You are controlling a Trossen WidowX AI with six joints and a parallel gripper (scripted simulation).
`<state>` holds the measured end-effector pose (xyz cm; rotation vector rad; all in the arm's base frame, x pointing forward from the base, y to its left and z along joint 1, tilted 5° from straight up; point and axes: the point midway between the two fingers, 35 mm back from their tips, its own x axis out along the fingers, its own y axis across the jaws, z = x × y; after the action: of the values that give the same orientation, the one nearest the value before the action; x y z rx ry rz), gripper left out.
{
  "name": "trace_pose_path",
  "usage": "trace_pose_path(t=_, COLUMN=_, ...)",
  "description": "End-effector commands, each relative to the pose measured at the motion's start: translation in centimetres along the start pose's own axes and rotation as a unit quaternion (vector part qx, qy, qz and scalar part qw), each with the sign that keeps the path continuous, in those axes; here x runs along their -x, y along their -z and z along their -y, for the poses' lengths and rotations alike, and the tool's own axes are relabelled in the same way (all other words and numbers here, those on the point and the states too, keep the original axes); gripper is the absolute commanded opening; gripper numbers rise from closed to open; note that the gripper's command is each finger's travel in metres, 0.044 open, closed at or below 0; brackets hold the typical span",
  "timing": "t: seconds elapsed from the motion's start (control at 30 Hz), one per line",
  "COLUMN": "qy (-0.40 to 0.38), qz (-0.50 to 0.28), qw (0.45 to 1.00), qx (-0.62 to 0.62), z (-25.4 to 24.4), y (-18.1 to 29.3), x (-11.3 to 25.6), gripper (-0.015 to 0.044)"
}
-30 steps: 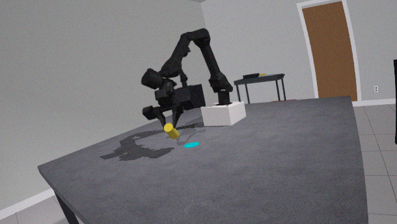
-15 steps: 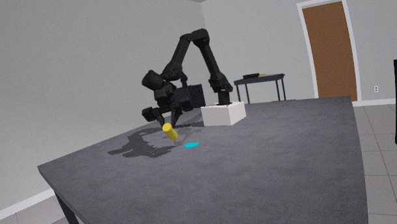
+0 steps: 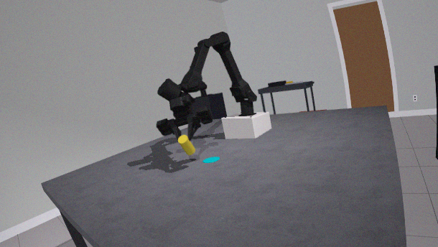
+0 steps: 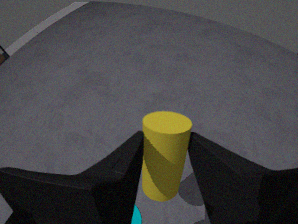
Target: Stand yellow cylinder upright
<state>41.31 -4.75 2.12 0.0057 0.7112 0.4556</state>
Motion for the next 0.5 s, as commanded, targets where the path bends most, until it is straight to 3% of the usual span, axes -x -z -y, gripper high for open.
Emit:
trace_pose_path(t=0.0, qy=-0.003, qz=0.011, qw=1.000, qx=-0.003, z=-0.04, y=0.11, x=0.08, gripper=0.0105)
trace_pose_path(t=0.47, qy=-0.010, qz=0.052, qw=0.999, qx=-0.003, z=0.02, y=0.20, x=0.54, gripper=0.0105)
